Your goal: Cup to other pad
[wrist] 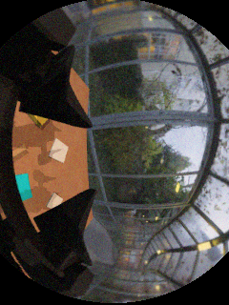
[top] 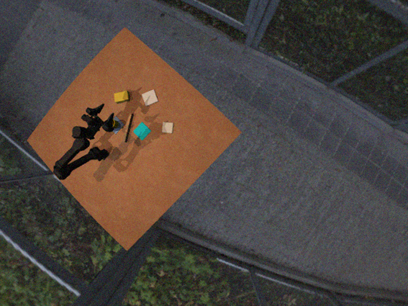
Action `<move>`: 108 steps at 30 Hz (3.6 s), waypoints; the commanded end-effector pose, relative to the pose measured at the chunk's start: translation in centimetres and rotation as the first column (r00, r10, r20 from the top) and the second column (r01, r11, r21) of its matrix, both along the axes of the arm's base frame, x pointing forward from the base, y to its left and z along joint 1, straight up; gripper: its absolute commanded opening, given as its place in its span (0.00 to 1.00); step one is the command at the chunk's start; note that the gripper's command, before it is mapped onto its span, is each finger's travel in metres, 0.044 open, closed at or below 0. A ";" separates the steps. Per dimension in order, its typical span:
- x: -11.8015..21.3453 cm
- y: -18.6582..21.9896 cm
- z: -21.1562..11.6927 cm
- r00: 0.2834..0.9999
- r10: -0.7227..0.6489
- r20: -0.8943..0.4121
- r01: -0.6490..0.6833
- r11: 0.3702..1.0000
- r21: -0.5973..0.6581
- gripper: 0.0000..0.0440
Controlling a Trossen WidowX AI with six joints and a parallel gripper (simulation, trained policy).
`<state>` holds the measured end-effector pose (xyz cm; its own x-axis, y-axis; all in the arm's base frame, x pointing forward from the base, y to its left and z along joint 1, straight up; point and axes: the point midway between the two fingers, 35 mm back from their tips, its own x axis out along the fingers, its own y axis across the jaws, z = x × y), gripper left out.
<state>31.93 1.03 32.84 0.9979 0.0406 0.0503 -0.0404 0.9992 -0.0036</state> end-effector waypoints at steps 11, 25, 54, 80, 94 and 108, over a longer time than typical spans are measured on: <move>-0.6 0.9 0.0 0.997 0.036 -0.066 -0.034 0.999 0.039 0.26; -0.9 2.8 0.0 0.969 0.112 -0.219 -0.068 0.978 0.196 0.28; -2.3 6.9 -0.6 0.794 0.250 -0.554 0.116 0.832 0.542 0.36; -4.5 9.6 -2.9 0.519 0.284 -0.806 0.498 0.666 0.556 0.37; -5.5 9.6 -5.8 0.340 0.223 -0.914 0.664 0.631 0.401 0.36; -6.7 8.4 -9.5 0.141 0.126 -0.982 0.772 0.607 0.188 0.35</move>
